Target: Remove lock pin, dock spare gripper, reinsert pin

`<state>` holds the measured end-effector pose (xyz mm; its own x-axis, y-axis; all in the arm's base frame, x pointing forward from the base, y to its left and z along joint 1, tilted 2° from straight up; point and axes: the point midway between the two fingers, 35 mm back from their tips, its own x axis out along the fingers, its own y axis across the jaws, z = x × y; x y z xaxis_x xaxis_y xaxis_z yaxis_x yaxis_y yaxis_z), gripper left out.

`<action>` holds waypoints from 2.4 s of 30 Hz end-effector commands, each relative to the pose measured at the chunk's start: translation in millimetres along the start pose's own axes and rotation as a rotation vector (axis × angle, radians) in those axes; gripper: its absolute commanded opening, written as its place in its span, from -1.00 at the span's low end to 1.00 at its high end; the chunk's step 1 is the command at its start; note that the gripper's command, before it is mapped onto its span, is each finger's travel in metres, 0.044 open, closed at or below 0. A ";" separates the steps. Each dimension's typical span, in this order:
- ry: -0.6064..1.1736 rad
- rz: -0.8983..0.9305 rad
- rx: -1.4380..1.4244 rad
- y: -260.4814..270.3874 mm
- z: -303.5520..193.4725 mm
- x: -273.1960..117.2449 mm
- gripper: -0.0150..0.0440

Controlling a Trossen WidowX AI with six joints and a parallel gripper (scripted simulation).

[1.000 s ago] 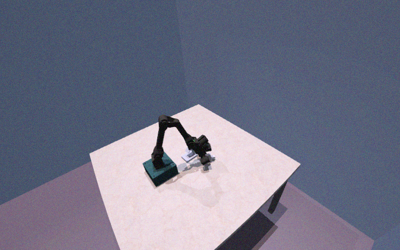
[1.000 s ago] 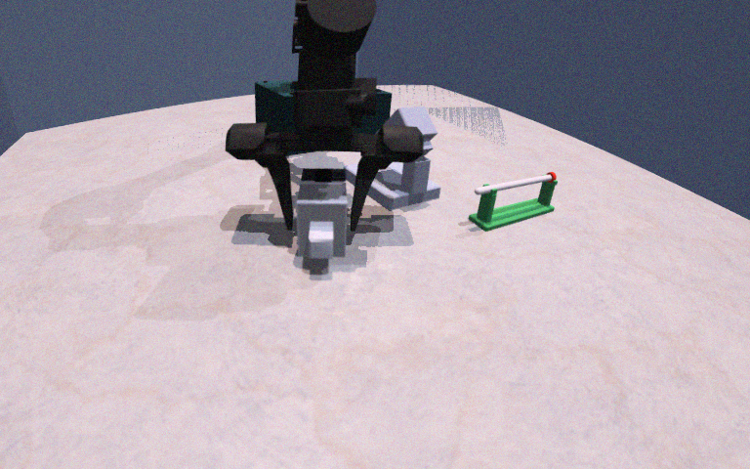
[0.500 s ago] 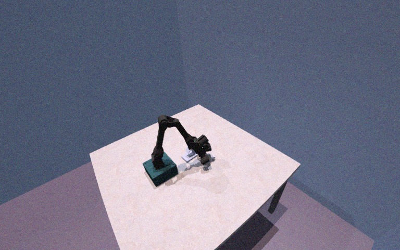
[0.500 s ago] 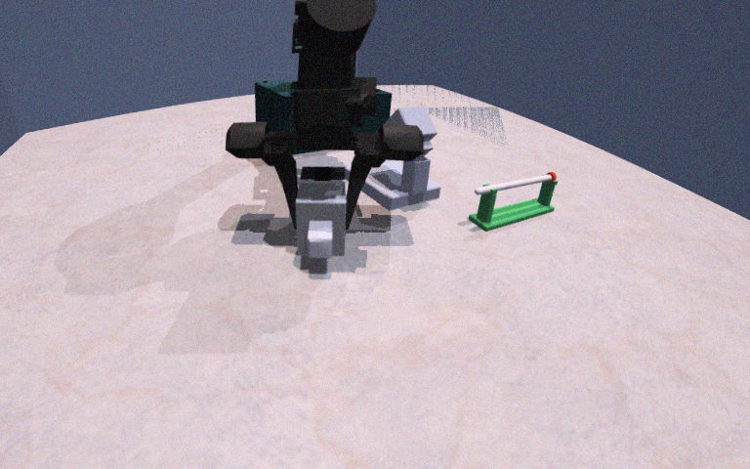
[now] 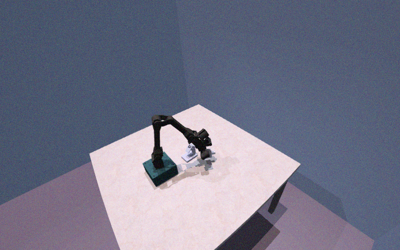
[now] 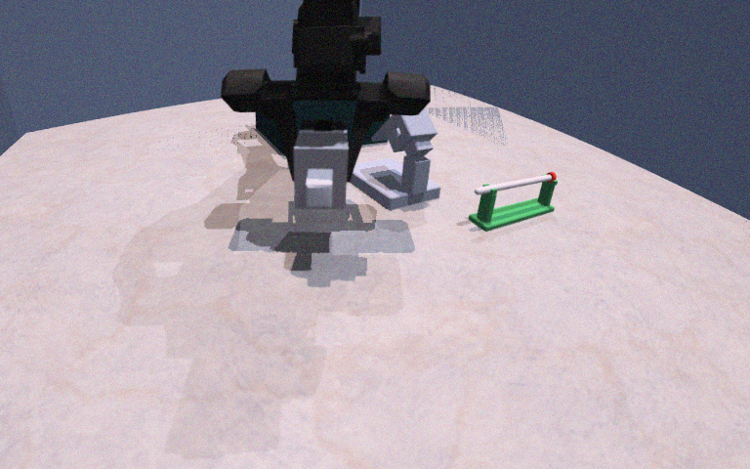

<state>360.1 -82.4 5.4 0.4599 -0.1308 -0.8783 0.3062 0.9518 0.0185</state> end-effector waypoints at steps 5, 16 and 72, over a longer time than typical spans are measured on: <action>-0.023 0.007 0.000 0.6 22.8 -39.0 -0.49; -0.023 0.007 0.000 0.1 28.9 -58.9 -0.49; 0.471 0.066 -0.330 51.8 -65.0 -111.6 -0.49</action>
<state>275.9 -6.9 66.5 0.0471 -0.0106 -0.9988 0.0130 0.9999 -0.0100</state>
